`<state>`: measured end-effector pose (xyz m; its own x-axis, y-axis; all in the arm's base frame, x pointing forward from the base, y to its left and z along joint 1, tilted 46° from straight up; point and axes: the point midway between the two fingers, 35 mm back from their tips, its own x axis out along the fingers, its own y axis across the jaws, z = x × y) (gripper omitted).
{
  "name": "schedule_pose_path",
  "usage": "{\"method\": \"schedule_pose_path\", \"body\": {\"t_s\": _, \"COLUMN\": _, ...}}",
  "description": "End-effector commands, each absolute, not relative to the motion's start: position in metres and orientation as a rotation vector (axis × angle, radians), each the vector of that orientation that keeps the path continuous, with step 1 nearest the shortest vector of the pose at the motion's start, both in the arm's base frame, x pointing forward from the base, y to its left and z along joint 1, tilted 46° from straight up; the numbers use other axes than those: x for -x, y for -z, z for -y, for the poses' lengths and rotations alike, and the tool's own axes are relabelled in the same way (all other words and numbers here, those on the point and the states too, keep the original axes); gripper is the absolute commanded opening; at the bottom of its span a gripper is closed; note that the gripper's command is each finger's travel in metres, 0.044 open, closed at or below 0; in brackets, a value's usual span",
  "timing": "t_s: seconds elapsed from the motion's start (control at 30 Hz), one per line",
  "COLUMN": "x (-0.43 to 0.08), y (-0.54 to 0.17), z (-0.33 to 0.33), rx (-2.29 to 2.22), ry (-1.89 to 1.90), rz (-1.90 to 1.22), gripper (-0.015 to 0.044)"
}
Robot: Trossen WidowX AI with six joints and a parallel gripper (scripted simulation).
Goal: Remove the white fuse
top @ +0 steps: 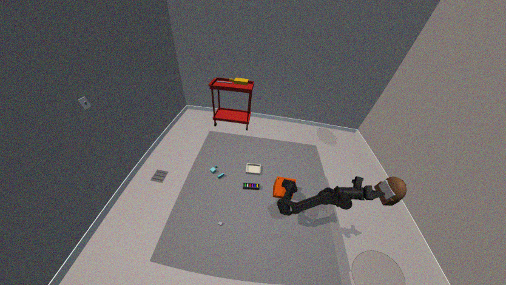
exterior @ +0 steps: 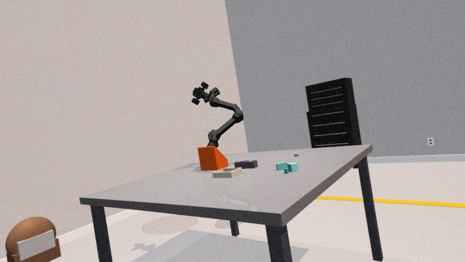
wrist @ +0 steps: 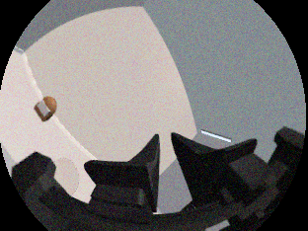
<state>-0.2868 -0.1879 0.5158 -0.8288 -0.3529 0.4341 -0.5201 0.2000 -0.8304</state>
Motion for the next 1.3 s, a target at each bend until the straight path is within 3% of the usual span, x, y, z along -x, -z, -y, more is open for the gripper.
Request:
{"method": "schedule_pose_path", "body": {"t_s": 0.0, "x": 0.275, "y": -0.489, "z": 0.241, "rx": -1.038, "ry": -1.725, "rz": 2.434, "gripper": 0.0074}}
{"method": "schedule_pose_path", "body": {"t_s": 0.27, "x": 0.217, "y": -0.424, "z": 0.344, "rx": -1.482, "ry": -1.707, "rz": 2.678, "gripper": 0.0074}}
{"method": "schedule_pose_path", "body": {"t_s": 0.6, "x": 0.088, "y": -0.339, "z": 0.429, "rx": -2.175, "ry": -1.492, "rz": 2.896, "gripper": 0.0074}}
{"method": "schedule_pose_path", "body": {"t_s": 0.97, "x": -0.047, "y": -0.275, "z": 0.437, "rx": -2.826, "ry": -1.104, "rz": 2.94, "gripper": 0.0074}}
{"method": "schedule_pose_path", "body": {"t_s": 1.27, "x": -0.178, "y": -0.197, "z": 0.396, "rx": -3.427, "ry": -0.212, "rz": 2.893, "gripper": 0.0074}}
